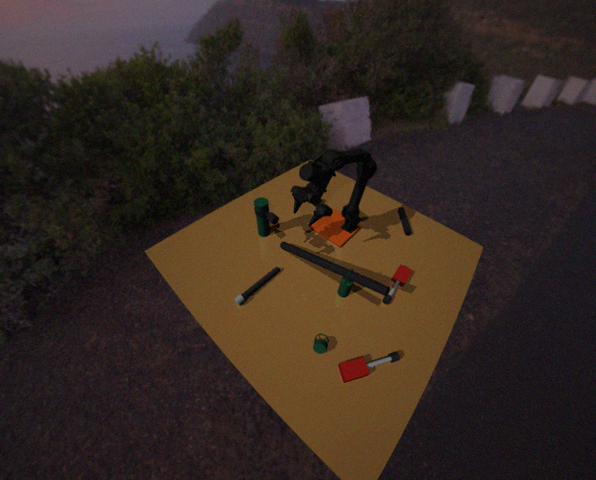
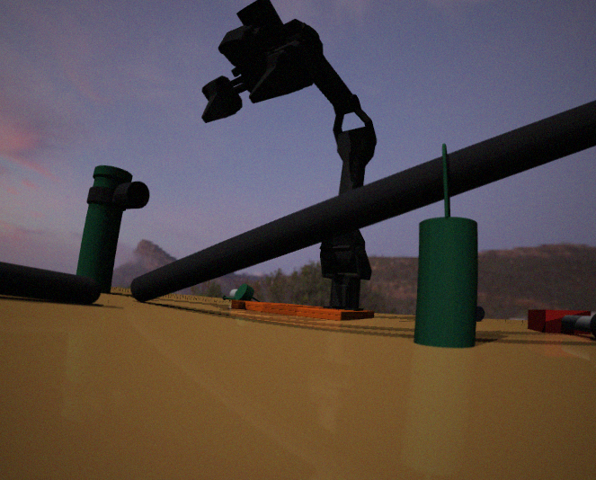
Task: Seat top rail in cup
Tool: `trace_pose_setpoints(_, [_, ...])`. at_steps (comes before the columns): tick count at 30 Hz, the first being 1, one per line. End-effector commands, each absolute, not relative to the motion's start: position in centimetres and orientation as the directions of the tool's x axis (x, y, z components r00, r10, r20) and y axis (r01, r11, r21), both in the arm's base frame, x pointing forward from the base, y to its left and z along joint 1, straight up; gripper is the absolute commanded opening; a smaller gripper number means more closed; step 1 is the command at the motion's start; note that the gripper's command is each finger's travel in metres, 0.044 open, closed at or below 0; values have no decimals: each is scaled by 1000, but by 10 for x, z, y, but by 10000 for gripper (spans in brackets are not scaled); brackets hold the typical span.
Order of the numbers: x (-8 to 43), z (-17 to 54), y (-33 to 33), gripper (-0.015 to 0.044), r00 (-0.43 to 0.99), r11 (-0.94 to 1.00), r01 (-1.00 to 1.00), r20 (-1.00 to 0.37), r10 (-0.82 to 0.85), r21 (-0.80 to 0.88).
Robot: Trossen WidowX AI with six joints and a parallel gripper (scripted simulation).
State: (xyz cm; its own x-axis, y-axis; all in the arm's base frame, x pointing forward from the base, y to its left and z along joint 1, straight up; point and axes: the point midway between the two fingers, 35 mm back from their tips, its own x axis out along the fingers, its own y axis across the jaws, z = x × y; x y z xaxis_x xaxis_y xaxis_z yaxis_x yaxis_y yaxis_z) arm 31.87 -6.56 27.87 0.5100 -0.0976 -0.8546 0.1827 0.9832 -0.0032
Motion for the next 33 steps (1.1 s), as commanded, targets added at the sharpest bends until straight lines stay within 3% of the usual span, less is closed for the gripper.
trace_pose_setpoints(1, [320,277,-66,440,498,987,159,-861,-102,-24])
trace_pose_setpoints(4, [325,265,-64,440,449,994,-13,-889,-88,-105])
trace_pose_setpoints(8, [333,239,-60,440,342,898,-391,-938,-61,-201])
trace_pose_setpoints(12, [338,212,-55,440,227,654,-731,-973,-36,-195])
trace_pose_setpoints(16, [342,186,-50,440,106,300,-948,-994,-15,-106])
trace_pose_setpoints(20, [343,170,-47,440,30,49,-998,-1000,-3,-30])
trace_pose_setpoints(33, [344,165,-47,440,30,49,-998,-1000,-4,-30])
